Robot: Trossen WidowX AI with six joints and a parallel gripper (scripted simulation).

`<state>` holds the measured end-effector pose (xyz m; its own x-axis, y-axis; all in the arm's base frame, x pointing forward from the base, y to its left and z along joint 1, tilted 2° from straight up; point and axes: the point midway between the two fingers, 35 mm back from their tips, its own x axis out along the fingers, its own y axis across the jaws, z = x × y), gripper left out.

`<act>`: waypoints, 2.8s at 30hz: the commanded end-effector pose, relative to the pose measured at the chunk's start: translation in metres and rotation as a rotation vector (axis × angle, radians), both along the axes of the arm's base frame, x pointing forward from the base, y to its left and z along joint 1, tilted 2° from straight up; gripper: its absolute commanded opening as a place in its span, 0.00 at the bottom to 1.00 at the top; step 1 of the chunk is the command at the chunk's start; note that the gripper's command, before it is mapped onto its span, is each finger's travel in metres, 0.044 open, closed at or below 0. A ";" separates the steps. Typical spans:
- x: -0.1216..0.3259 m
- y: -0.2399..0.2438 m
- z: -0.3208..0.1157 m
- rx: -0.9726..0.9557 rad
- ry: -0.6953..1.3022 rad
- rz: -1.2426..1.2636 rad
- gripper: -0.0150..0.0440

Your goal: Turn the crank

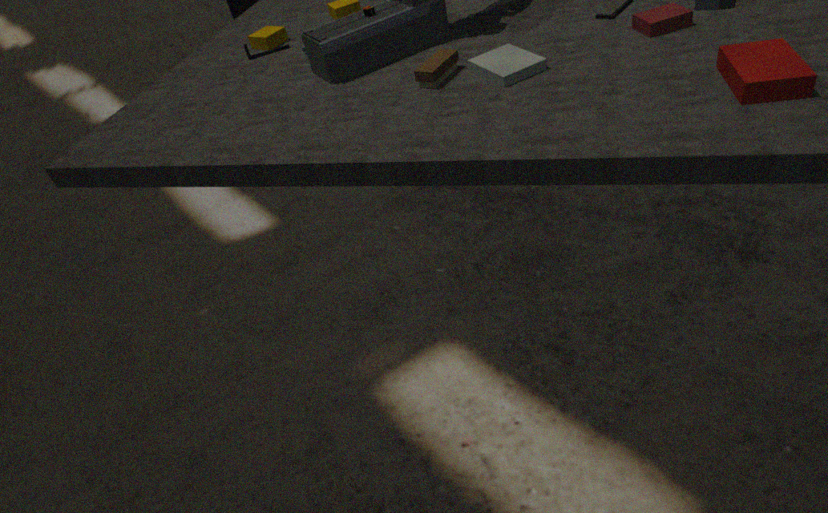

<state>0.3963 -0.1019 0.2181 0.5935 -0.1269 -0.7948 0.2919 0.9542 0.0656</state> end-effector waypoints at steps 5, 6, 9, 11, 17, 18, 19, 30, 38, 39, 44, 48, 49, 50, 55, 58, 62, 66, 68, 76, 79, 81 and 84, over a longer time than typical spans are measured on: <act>-0.013 0.042 -0.001 -0.010 0.012 -0.130 1.00; -0.015 0.047 -0.002 -0.014 0.012 -0.148 1.00; -0.021 0.061 -0.003 -0.025 0.005 -0.200 1.00; -0.026 0.069 -0.003 -0.033 -0.003 -0.233 1.00; -0.041 0.094 -0.002 -0.059 -0.050 -0.328 1.00; -0.043 0.097 -0.001 -0.063 -0.061 -0.343 1.00; -0.046 0.101 -0.001 -0.067 -0.073 -0.357 1.00; -0.054 0.113 -0.004 -0.078 -0.118 -0.403 1.00; -0.052 0.115 -0.035 -0.078 -0.120 -0.404 1.00; -0.053 0.115 -0.039 -0.078 -0.120 -0.405 1.00; -0.053 0.115 -0.052 -0.078 -0.121 -0.405 1.00; -0.053 0.115 -0.054 -0.078 -0.121 -0.405 1.00; -0.053 0.115 -0.056 -0.078 -0.121 -0.405 1.00; -0.052 0.116 -0.057 -0.078 -0.121 -0.405 1.00; -0.051 0.116 -0.065 -0.078 -0.121 -0.405 1.00; -0.051 0.116 -0.070 -0.078 -0.121 -0.405 1.00; -0.050 0.117 -0.077 -0.078 -0.121 -0.405 1.00; -0.050 0.117 -0.084 -0.078 -0.121 -0.405 1.00; -0.050 0.117 -0.087 -0.078 -0.121 -0.405 1.00; -0.050 0.117 -0.100 -0.078 -0.120 -0.405 1.00; -0.050 0.117 -0.105 -0.078 -0.120 -0.405 1.00; -0.051 0.117 -0.108 -0.078 -0.120 -0.405 1.00; -0.051 0.117 -0.112 -0.078 -0.120 -0.405 1.00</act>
